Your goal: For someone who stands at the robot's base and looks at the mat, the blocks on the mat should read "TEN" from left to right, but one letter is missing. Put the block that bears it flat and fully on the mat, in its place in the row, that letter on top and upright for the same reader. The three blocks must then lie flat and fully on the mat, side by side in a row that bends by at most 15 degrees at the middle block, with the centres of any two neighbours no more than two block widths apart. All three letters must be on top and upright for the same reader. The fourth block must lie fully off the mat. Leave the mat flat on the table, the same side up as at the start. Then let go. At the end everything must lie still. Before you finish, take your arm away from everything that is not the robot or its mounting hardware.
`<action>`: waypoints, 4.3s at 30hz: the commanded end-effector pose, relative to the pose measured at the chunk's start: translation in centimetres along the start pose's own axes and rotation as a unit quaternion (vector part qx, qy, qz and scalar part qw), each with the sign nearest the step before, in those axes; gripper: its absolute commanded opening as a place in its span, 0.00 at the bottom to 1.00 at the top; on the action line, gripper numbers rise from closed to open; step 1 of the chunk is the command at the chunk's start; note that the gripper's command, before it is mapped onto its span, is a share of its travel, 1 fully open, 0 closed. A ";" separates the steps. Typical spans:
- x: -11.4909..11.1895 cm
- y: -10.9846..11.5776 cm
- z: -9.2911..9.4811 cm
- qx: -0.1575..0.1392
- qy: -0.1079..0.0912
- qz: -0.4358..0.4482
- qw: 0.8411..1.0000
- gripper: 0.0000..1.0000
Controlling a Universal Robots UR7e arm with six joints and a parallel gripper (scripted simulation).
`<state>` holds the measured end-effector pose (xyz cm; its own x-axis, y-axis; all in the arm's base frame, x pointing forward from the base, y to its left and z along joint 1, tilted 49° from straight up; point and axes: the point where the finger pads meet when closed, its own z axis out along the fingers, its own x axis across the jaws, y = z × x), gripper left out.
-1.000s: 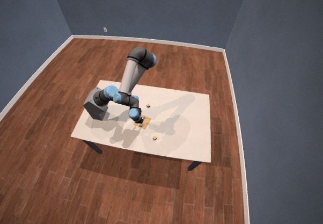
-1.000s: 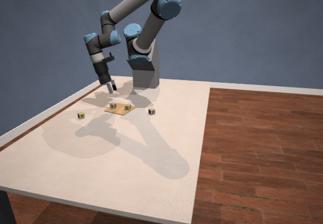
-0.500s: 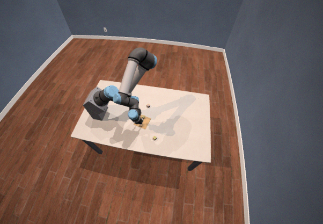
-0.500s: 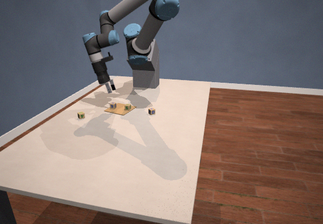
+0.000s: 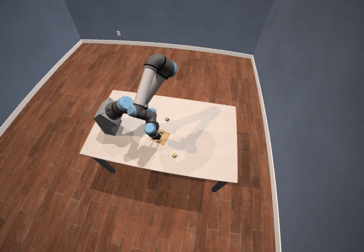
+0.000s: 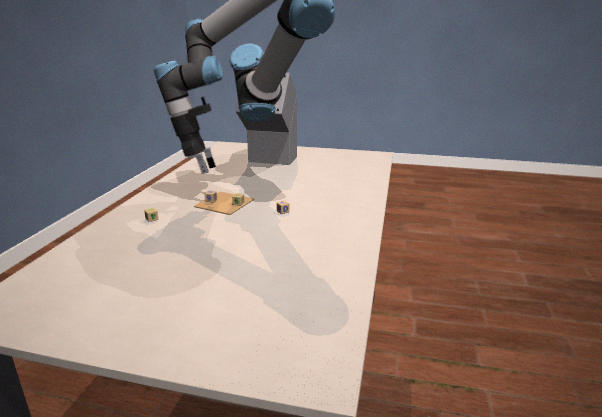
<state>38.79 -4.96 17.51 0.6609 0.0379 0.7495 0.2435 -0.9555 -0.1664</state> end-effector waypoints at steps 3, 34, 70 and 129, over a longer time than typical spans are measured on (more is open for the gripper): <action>0.0 0.0 0.0 0.000 0.000 0.000 1.000 1.00; 6.4 4.2 -2.2 -0.001 -0.002 0.000 1.000 1.00; 16.5 11.4 -2.9 0.000 0.001 0.000 1.000 1.00; 12.8 1.5 -1.0 -0.036 -0.015 -0.109 0.993 1.00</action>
<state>47.55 -8.00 27.91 0.6296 0.2136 0.7470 0.3163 -0.9487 0.0047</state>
